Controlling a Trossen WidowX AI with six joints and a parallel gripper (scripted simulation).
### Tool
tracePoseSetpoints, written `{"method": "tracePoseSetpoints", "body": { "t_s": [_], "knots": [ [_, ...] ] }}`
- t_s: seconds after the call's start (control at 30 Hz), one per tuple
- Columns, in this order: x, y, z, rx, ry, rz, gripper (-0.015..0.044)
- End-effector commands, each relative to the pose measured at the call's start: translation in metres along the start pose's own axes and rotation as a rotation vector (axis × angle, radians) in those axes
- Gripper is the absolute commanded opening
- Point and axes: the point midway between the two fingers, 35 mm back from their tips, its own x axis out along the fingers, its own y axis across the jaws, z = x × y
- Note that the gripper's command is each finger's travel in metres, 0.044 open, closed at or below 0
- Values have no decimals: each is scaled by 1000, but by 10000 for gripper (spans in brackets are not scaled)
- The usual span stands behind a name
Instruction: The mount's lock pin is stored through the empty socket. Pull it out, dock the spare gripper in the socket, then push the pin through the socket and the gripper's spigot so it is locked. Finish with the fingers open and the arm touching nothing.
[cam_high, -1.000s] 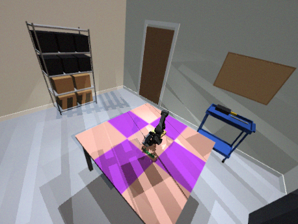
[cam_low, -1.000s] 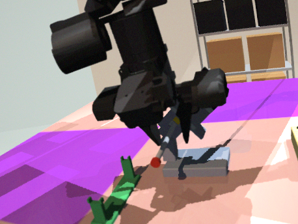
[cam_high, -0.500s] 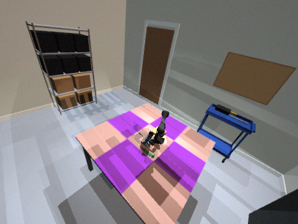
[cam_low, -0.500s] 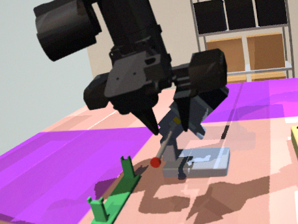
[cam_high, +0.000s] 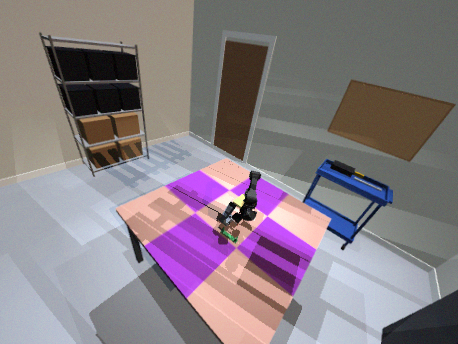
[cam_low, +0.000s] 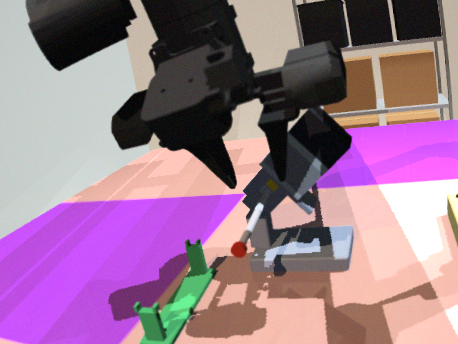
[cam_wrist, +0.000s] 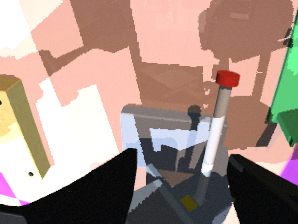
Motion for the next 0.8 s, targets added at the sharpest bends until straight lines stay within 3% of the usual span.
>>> {"method": "tracePoseSetpoints", "body": {
  "t_s": [0.0, 0.23, 0.77],
  "knots": [
    [1, 0, -1, 0, 0, 2, 253],
    [1, 0, -1, 0, 0, 2, 436],
    [1, 0, -1, 0, 0, 2, 440]
  ]
}}
